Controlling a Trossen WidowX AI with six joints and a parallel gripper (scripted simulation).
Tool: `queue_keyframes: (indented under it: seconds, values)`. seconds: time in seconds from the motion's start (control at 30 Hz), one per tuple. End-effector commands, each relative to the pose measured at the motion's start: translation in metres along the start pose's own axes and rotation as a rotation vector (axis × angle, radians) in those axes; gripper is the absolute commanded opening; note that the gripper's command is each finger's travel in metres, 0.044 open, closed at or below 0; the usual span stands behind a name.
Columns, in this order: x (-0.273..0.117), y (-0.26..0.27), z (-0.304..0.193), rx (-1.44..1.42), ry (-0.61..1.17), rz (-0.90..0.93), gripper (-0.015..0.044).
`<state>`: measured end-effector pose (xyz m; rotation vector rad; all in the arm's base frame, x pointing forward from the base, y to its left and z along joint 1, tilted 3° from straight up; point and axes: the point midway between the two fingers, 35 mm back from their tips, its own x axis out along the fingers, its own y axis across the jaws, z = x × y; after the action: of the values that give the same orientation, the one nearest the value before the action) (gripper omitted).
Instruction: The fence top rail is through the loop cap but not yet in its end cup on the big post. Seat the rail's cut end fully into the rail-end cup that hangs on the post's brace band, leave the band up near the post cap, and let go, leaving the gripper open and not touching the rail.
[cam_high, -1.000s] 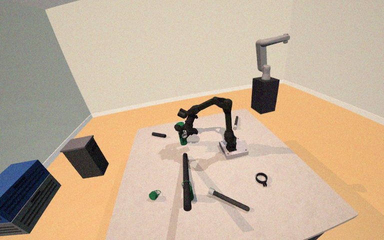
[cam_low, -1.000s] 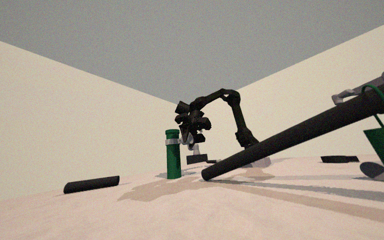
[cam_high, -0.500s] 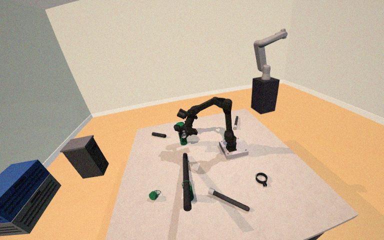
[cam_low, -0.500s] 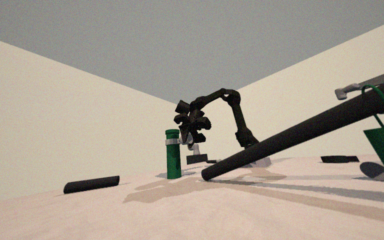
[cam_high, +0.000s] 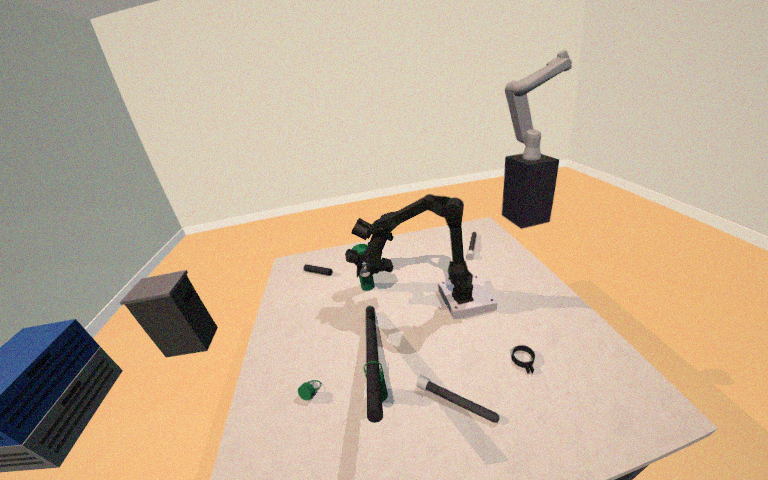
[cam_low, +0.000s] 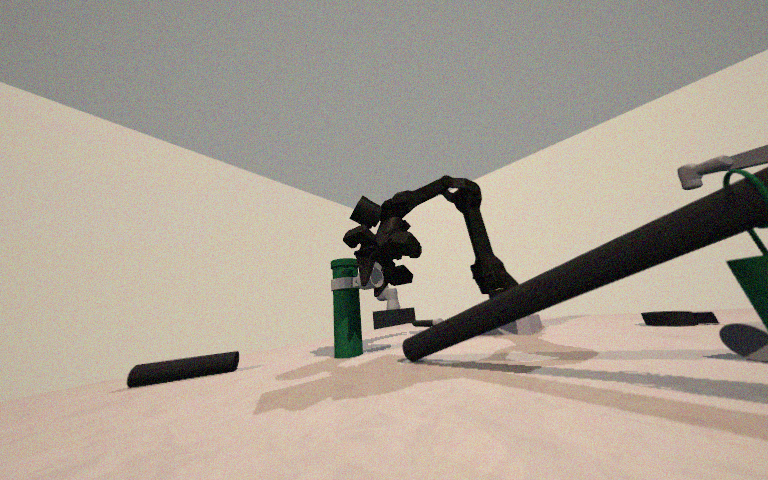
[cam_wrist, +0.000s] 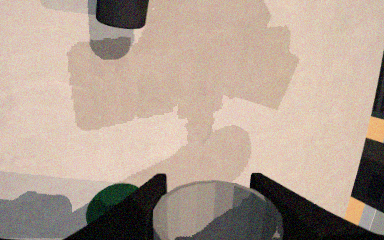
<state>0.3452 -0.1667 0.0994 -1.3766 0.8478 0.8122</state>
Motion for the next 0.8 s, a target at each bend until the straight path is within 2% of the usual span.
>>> queue_keyframes:
  seconds: [0.0,0.77]
  values:
    - [0.0015,-0.0024,-0.0001,0.03,0.015,0.0,0.0]
    - [0.0027,-0.0044,-0.0002,0.051,0.027,0.001,0.0]
